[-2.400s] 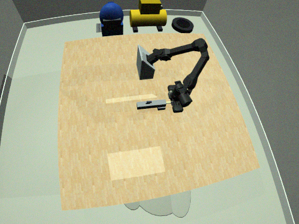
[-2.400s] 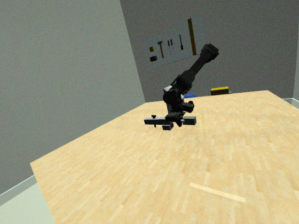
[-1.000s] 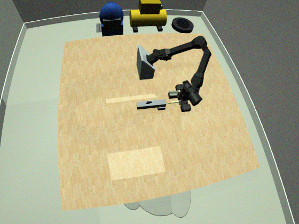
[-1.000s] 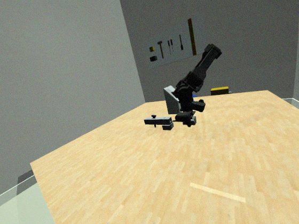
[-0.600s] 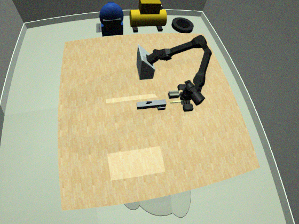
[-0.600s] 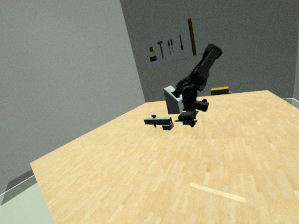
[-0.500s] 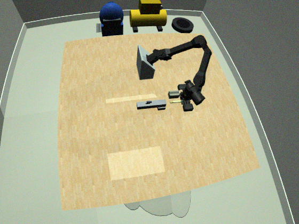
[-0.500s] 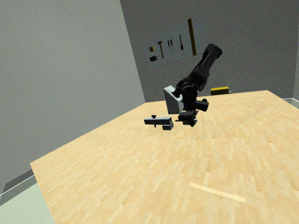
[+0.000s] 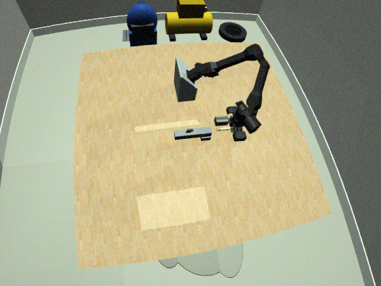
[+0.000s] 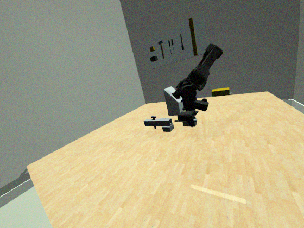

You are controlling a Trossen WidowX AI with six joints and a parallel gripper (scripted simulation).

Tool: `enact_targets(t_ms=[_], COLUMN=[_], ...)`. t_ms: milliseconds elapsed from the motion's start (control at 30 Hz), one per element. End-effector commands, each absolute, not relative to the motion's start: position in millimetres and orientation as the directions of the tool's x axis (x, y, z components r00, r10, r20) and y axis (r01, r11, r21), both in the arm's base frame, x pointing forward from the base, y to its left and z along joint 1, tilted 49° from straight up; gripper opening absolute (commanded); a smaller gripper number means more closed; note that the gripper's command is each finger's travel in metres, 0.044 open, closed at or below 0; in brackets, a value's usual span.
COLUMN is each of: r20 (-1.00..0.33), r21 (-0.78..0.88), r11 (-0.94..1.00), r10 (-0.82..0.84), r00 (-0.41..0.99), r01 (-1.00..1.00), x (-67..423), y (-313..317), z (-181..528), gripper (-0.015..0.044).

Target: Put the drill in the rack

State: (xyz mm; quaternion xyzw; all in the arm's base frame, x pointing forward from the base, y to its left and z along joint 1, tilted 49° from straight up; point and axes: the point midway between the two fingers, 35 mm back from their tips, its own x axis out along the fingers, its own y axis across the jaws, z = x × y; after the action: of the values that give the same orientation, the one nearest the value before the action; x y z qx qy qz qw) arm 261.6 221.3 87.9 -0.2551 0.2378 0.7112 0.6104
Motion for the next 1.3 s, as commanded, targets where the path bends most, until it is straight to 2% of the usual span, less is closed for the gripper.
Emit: enact_targets(t_ms=[0, 1267], r20=[-0.653, -0.654], r21=[0.020, 0.020], r11=[-0.143, -0.143], r10=[0.748, 0.747], r00=[-0.121, -0.121], r01=[-0.990, -0.990], x=[262, 263], y=[219, 202], z=[90, 98], gripper=[0.0000, 0.0000])
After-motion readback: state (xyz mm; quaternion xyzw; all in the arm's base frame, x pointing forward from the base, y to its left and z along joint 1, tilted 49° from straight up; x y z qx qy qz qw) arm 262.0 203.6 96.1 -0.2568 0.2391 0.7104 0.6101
